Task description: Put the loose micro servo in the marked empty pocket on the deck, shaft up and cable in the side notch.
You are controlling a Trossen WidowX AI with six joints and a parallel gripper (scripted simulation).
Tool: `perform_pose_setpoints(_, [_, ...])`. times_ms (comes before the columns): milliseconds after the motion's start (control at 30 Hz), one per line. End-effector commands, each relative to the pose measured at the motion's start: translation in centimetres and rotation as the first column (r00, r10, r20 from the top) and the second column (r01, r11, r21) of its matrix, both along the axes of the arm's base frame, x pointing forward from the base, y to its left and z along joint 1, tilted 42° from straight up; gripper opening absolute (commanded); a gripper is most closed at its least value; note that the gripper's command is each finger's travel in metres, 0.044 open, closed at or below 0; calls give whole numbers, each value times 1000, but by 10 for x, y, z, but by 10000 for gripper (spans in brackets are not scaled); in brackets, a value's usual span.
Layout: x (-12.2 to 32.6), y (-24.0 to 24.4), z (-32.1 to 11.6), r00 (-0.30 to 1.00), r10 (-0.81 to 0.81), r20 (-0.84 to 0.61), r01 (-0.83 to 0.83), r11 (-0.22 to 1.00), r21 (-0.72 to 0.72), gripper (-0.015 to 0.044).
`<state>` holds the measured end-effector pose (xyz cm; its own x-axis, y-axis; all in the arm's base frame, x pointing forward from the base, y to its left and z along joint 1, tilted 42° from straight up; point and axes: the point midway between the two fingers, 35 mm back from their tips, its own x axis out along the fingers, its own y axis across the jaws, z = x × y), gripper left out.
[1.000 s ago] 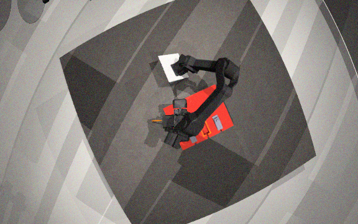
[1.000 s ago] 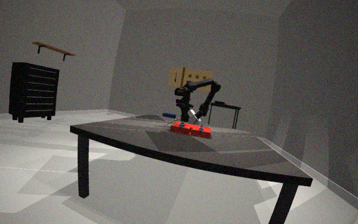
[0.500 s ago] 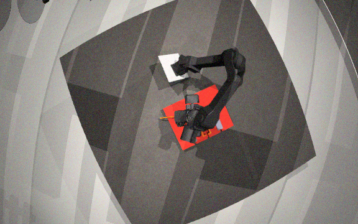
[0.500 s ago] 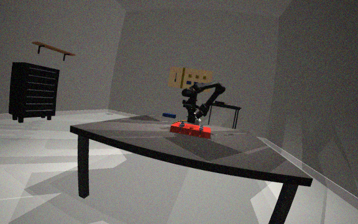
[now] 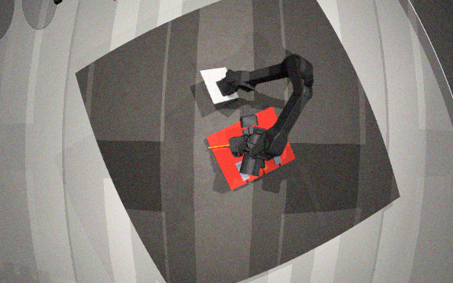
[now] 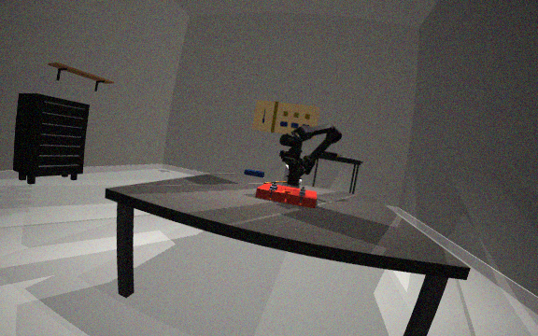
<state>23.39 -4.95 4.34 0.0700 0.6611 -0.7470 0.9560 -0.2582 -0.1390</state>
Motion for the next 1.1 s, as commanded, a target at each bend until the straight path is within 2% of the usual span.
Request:
perform_pose_setpoints(0, [0,1,2,992,89,86,-89,996,-10,0])
perform_pose_setpoints(233, [0,1,2,934,268,239,-262,963,-57,0])
perform_pose_setpoints(500, [0,1,2,800,455,392,-436,889,-141,0])
perform_pose_setpoints(1067, [0,1,2,331,734,593,-671,625,-399,0])
